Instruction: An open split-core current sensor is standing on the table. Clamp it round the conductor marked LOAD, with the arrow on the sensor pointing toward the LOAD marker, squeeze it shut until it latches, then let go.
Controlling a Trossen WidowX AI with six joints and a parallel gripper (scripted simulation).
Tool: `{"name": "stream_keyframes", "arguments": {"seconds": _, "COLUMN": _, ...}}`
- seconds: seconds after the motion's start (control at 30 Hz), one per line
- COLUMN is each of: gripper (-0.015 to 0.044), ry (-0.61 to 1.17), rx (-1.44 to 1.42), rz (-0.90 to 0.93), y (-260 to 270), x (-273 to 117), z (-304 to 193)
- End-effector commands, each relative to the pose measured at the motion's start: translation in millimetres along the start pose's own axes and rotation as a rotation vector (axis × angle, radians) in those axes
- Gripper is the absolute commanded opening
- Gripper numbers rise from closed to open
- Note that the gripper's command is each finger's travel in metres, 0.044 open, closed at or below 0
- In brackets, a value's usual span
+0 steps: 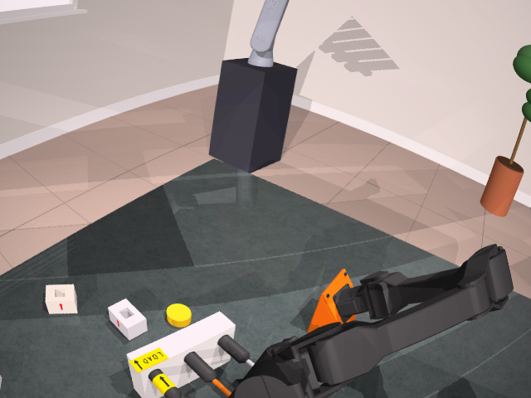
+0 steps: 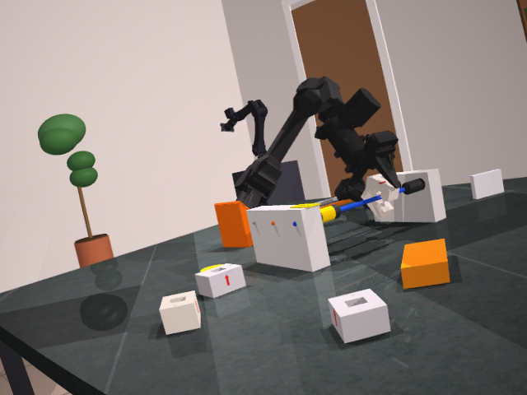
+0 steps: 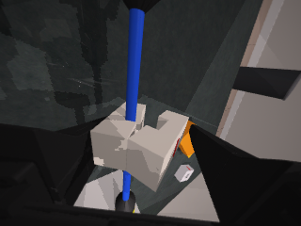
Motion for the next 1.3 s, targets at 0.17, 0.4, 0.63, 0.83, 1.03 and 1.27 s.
{"name": "stream_keyframes", "arguments": {"seconds": 0.17, "gripper": 0.0333, "ry": -0.002, "rx": -0.007, "rz": -0.004, "y": -1.4, "x": -0.5, "z": 0.8}}
{"name": "stream_keyframes", "arguments": {"seconds": 0.4, "gripper": 0.0287, "ry": -0.002, "rx": -0.007, "rz": -0.004, "y": -1.4, "x": -0.5, "z": 0.8}}
{"name": "stream_keyframes", "arguments": {"seconds": 0.63, "gripper": 0.024, "ry": -0.002, "rx": -0.007, "rz": -0.004, "y": -1.4, "x": -0.5, "z": 0.8}}
{"name": "stream_keyframes", "arguments": {"seconds": 0.83, "gripper": 0.0122, "ry": -0.002, "rx": -0.007, "rz": -0.004, "y": -1.4, "x": -0.5, "z": 0.8}}
{"name": "stream_keyframes", "arguments": {"seconds": 1.03, "gripper": 0.0, "ry": -0.002, "rx": -0.007, "rz": -0.004, "y": -1.4, "x": -0.5, "z": 0.8}}
{"name": "stream_keyframes", "arguments": {"seconds": 1.27, "gripper": 0.0, "ry": -0.002, "rx": -0.007, "rz": -0.004, "y": -1.4, "x": -0.5, "z": 0.8}}
Point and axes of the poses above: the point midway between the two fingers, 35 mm back from their tips, its own x axis out along the fingers, its own y axis across the jaws, z = x × y, the point moved 1 cm from there along -x, back along the fingers, and after that the axes turned 11 degrees about x, right-handed, at the moved point
